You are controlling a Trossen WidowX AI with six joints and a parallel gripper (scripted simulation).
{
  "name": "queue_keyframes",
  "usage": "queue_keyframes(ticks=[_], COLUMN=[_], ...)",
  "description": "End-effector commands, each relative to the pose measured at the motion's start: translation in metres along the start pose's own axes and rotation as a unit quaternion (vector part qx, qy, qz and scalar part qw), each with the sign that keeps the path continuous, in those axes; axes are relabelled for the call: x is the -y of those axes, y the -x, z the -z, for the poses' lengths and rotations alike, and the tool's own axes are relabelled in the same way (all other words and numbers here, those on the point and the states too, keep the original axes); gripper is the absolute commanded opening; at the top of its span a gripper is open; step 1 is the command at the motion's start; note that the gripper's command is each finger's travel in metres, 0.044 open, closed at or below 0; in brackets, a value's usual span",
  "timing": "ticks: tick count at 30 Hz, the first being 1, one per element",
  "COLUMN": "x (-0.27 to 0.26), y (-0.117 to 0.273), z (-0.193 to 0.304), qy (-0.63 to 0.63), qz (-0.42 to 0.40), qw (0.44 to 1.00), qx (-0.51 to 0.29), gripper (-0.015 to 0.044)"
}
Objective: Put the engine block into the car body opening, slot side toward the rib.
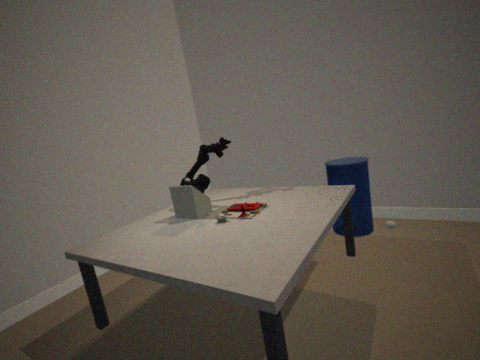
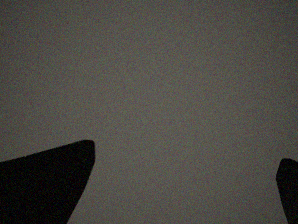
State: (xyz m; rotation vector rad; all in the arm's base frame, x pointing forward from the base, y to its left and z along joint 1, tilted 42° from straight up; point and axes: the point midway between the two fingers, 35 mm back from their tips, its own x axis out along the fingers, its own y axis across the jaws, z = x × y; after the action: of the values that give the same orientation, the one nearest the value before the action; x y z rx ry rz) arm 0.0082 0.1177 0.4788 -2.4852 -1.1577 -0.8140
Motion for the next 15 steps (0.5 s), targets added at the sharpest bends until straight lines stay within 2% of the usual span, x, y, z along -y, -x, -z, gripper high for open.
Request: queue_keyframes(ticks=[1,5,15], x=[0.000,-0.011,-0.086], y=[0.000,-0.004,-0.022], z=[0.000,-0.001,-0.015], qy=[0.000,-0.018,-0.147], qz=[0.000,-0.013,-0.101], qw=[1.000,1.000,0.983], qx=[0.000,0.005,0.034], gripper=[0.0426,0.0440,0.0440])
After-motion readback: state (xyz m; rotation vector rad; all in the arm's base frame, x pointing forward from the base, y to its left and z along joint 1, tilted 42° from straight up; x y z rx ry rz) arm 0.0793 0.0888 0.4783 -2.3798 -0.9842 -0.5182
